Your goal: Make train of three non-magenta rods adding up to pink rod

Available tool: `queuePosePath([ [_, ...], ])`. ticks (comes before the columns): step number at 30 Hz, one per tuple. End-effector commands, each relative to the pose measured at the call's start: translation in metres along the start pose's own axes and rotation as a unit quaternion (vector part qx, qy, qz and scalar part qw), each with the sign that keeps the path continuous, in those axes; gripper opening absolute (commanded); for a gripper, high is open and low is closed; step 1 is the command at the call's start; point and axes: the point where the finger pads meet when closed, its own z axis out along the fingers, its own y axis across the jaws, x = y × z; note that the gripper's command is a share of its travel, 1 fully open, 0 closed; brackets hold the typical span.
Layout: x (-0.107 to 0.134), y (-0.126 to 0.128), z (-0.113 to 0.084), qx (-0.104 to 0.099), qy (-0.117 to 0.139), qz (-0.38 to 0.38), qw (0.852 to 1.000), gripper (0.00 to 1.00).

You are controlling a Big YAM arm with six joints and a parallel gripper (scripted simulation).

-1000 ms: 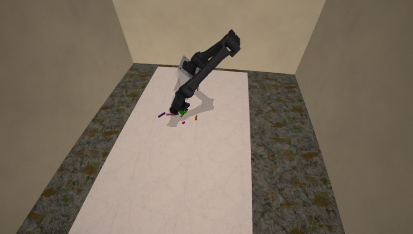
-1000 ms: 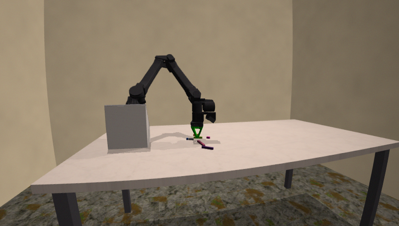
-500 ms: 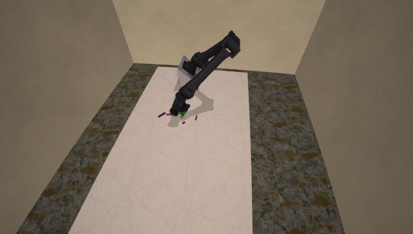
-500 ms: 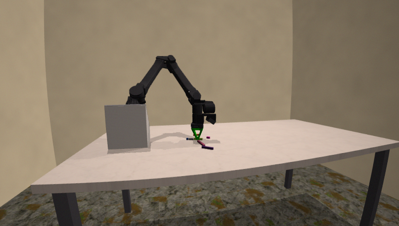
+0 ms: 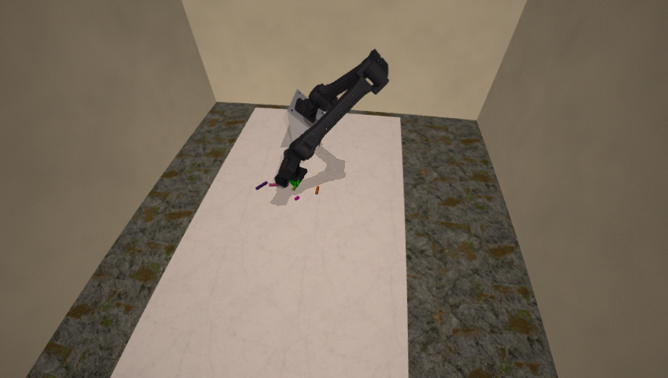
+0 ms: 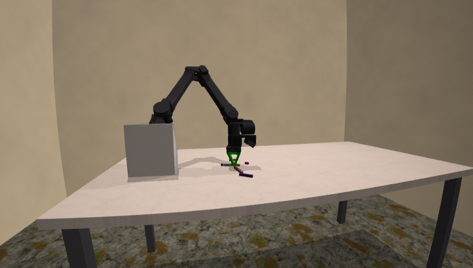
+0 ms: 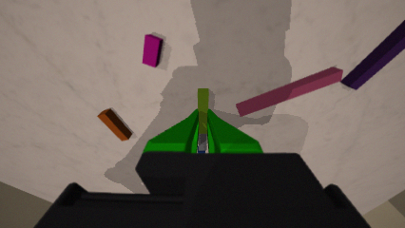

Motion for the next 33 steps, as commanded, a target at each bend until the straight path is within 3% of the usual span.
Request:
queuePosePath([
  [1, -0.0044, 0.0015, -0.0026, -0.004, -0.007, 0.000, 1.000, 0.04],
  [22, -0.0044, 0.0015, -0.0026, -0.004, -0.007, 0.000, 1.000, 0.04],
  [26, -0.0044, 0.0015, -0.0026, -0.004, -0.007, 0.000, 1.000, 0.12],
  [33, -0.0044, 0.0015, -0.0026, -0.004, -0.007, 0.000, 1.000, 0.16],
])
